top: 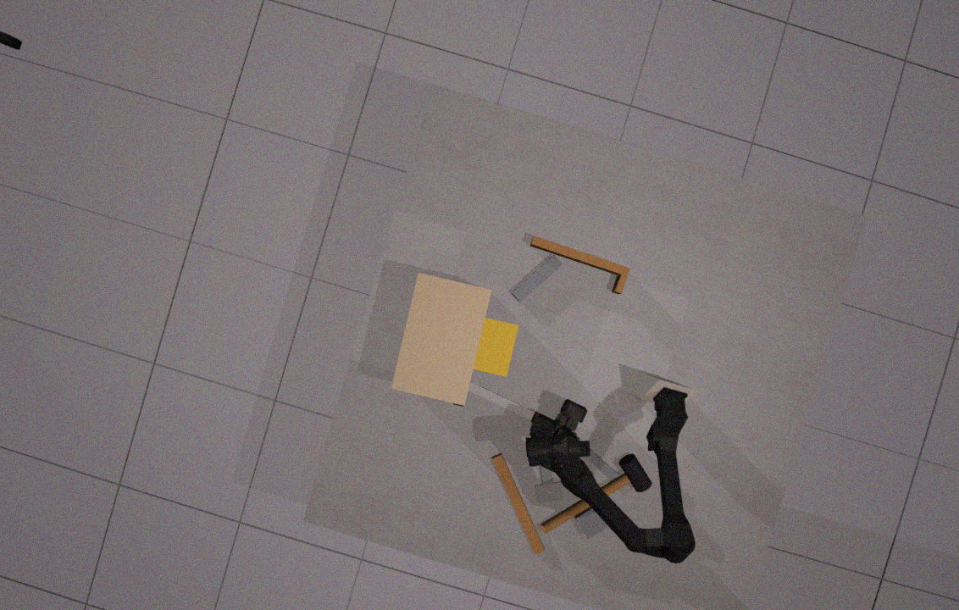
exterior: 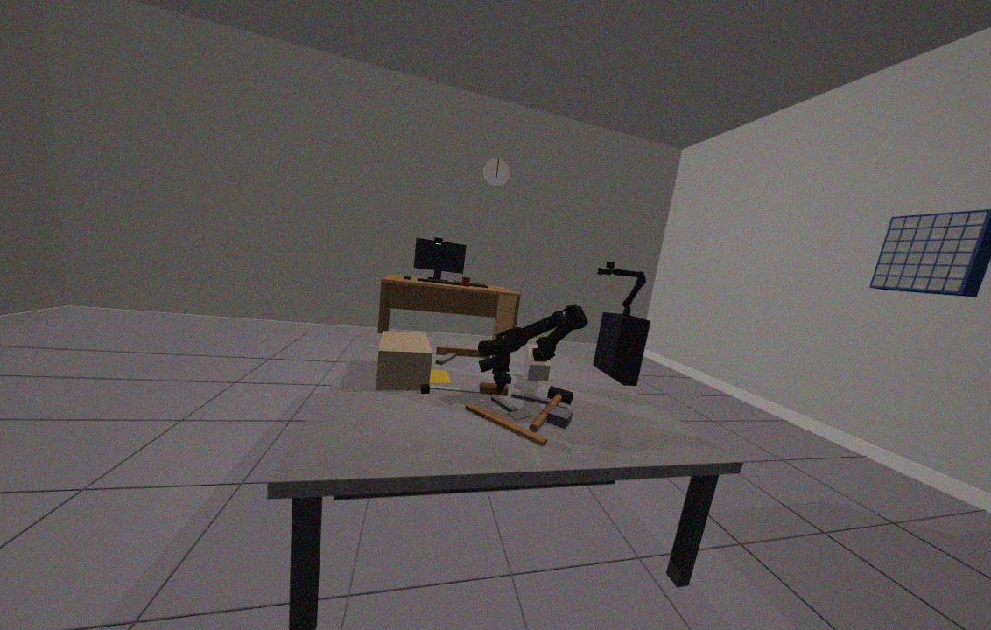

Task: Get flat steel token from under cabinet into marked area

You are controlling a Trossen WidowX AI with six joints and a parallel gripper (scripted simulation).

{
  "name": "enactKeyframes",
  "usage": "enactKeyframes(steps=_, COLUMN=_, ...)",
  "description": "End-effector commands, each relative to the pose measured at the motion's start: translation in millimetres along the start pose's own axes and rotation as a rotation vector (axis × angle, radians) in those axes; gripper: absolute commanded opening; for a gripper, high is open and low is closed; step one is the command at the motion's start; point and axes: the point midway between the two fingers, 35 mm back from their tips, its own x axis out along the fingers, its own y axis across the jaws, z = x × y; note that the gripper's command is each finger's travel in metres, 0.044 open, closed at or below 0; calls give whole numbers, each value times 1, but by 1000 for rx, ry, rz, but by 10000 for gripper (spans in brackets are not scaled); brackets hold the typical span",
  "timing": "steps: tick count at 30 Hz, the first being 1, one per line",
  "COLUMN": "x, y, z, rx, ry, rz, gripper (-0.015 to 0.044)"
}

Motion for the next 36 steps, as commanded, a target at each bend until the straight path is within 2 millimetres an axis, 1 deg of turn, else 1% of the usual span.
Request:
enactKeyframes(steps=1, x=0, y=0, z=11, rx=8, ry=-12, rz=-1, gripper=0)
enactKeyframes(steps=8, x=0, y=0, z=8, rx=14, ry=-11, rz=-1, gripper=0)
enactKeyframes(steps=24, x=0, y=-1, z=10, rx=14, ry=-11, rz=-1, gripper=0)
enactKeyframes(steps=36, x=1, y=0, z=1, rx=15, ry=-11, rz=-1, gripper=0)
